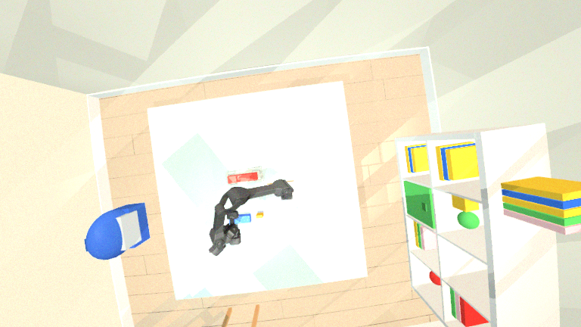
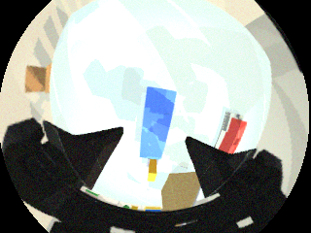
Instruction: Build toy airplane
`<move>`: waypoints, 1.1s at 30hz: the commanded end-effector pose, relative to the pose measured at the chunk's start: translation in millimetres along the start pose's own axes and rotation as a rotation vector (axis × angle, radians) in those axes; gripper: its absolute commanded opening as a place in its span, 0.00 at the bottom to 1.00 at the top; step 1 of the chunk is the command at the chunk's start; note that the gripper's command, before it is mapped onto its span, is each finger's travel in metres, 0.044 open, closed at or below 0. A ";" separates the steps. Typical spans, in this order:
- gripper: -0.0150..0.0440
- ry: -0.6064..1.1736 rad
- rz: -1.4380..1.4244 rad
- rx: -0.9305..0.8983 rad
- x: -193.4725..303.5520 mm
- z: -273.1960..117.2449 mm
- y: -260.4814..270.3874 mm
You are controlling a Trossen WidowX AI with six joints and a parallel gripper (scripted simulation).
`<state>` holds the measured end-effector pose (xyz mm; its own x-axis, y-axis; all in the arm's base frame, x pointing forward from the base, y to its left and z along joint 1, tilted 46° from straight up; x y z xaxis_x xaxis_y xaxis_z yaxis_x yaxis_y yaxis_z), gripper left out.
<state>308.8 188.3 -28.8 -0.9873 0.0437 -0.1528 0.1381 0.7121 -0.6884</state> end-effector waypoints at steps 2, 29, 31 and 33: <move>1.00 0.001 -0.010 0.010 2.1 8.1 0.9; 1.00 0.000 -0.010 0.013 2.3 48.1 0.0; 0.91 0.000 -0.010 0.013 2.3 48.1 0.0; 0.82 0.000 -0.010 0.013 2.3 48.1 0.0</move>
<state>312.1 156.9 -59.7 -0.9873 0.0426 -0.1534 0.1379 0.7100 -0.6906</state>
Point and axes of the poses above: the point midway between the two fingers, 35 mm back from their tips, its own z axis out along the fingers, its own y axis across the jaws, x = y × z, the point moved 10 cm from there along -z, back along the fingers, and after that the axes turned 8 degrees about z, right-handed, at the moved point
